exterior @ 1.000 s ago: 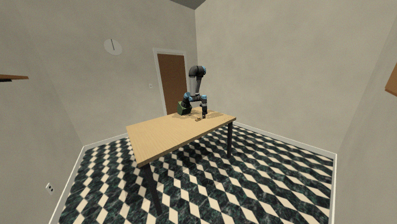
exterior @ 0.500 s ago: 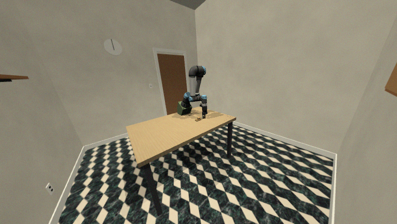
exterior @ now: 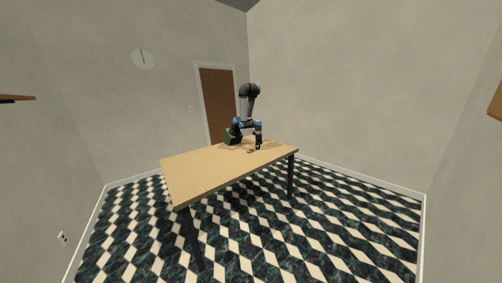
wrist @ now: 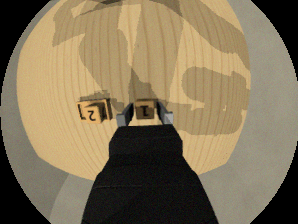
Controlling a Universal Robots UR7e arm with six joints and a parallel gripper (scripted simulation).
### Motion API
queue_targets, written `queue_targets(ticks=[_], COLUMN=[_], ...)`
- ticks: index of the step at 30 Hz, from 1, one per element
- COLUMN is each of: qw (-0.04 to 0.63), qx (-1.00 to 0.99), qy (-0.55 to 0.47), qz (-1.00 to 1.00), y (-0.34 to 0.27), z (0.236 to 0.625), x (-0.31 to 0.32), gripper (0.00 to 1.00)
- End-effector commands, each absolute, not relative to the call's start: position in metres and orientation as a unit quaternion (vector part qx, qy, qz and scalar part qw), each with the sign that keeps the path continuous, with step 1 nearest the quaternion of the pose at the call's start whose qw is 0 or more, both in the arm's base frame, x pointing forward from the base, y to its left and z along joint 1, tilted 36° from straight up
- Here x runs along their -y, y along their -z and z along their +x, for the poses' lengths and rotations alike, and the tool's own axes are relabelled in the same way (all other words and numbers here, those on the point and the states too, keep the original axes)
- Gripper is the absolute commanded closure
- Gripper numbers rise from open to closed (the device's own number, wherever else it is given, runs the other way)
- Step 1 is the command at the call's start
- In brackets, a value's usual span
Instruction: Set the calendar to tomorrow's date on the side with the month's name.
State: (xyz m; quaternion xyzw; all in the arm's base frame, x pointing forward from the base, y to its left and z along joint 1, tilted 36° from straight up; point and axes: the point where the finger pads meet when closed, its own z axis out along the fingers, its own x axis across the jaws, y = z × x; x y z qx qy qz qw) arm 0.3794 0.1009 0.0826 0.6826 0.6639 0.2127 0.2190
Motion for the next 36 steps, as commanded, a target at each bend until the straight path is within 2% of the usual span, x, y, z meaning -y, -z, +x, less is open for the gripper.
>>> queue_targets(ticks=[1,36], qw=[0.219,0.219], qx=[-0.664,-0.664], qy=[-0.213,-0.213], qz=[0.682,0.682], y=[-0.083,-0.105], z=[0.380,0.364], x=[-0.101,-0.101], gripper=[0.10,0.10])
